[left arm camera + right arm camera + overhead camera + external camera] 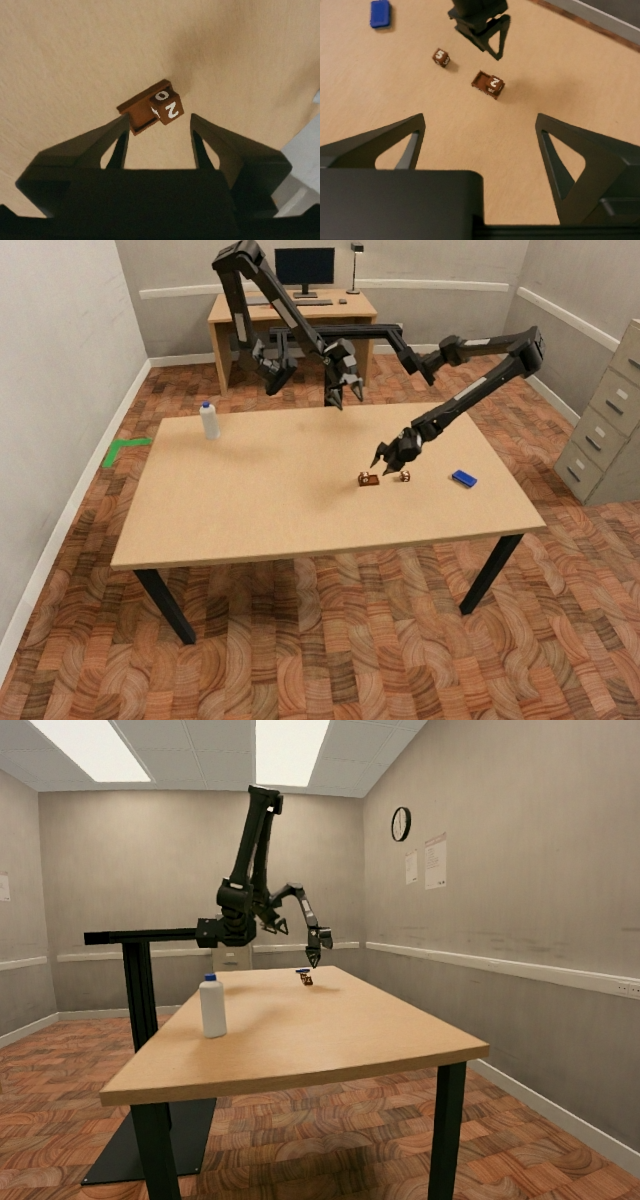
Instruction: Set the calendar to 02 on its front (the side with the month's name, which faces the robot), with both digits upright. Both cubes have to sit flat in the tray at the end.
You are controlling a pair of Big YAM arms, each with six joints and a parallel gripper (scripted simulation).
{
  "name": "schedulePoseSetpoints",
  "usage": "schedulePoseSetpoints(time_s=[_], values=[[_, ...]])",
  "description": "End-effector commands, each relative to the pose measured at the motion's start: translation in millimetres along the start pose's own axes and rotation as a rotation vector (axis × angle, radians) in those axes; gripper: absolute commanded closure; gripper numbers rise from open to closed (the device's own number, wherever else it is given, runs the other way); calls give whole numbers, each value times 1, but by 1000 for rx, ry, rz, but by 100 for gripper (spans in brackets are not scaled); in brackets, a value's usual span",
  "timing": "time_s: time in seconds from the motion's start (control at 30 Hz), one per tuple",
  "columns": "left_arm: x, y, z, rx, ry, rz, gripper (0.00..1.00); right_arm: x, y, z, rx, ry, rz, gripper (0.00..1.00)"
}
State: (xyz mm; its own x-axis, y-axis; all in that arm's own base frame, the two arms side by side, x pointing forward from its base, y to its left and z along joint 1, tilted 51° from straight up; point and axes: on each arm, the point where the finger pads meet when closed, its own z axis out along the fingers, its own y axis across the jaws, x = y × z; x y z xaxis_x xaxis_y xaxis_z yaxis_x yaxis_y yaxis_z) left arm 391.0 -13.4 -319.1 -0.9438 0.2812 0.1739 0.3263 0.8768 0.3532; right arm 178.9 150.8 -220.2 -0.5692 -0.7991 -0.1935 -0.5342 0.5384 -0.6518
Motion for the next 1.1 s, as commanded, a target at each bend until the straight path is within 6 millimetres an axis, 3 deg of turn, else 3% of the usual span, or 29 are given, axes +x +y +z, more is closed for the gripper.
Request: schedulePoseSetpoints(time_s=[0.0, 0.33, 0.47, 0.77, 1.07], values=[[-10, -19, 3, -21, -12, 270, 45, -24, 11, -4, 21, -30, 91, 0], [6, -35, 18, -127, 90, 721, 45, -27, 5, -11, 103, -49, 132, 0], [9, -36, 21, -149, 117, 820, 45, -26, 2, -9, 118, -42, 146, 0], [21, -39, 43, -326, 319, 1190, 45, -30, 2, -11, 136, -53, 125, 0], [16, -27, 39, -385, 349, 1188, 45, -30, 2, -11, 136, -53, 125, 0]])
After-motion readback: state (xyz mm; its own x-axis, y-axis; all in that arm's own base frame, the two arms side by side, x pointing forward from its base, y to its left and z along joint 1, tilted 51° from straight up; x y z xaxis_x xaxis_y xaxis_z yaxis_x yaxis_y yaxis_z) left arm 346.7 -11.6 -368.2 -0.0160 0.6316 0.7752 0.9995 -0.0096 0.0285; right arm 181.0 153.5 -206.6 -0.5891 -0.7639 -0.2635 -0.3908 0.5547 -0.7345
